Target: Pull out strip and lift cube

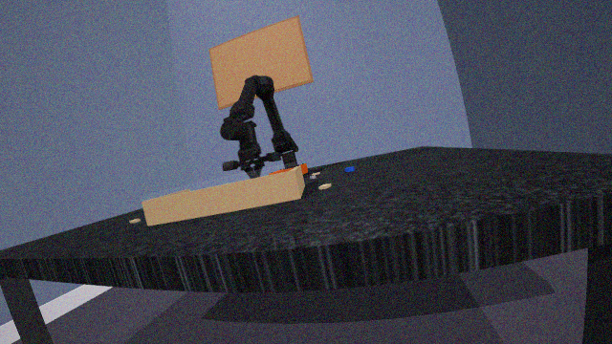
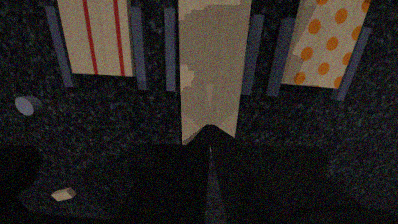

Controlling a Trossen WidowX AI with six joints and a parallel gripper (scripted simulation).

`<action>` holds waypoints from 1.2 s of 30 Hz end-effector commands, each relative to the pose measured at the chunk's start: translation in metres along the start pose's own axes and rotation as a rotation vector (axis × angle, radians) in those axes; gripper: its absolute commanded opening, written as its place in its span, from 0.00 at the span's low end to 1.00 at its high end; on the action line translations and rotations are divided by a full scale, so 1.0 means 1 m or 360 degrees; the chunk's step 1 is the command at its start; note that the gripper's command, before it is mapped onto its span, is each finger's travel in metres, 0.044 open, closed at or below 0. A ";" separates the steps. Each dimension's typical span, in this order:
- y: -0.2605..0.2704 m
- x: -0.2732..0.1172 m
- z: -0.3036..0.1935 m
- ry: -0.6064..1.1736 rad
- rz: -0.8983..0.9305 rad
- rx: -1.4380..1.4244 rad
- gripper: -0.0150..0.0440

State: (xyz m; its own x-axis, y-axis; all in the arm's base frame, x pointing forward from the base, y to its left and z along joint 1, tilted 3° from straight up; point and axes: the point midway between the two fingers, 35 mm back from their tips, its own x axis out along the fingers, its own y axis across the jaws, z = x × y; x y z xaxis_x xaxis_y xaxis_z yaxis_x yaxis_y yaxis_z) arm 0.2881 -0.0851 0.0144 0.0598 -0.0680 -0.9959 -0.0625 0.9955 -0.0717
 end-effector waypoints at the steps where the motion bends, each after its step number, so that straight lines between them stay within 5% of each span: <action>1: 0.002 0.004 -0.015 0.0039 0.0013 -0.0005 0.25; 36: 0.003 0.004 -0.065 0.0046 0.0013 -0.0006 0.25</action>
State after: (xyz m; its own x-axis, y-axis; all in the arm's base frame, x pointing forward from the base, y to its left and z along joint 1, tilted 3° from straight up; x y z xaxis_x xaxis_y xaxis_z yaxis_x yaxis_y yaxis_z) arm 0.2378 -0.0880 0.0124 0.0571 -0.0697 -0.9959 -0.0633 0.9953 -0.0732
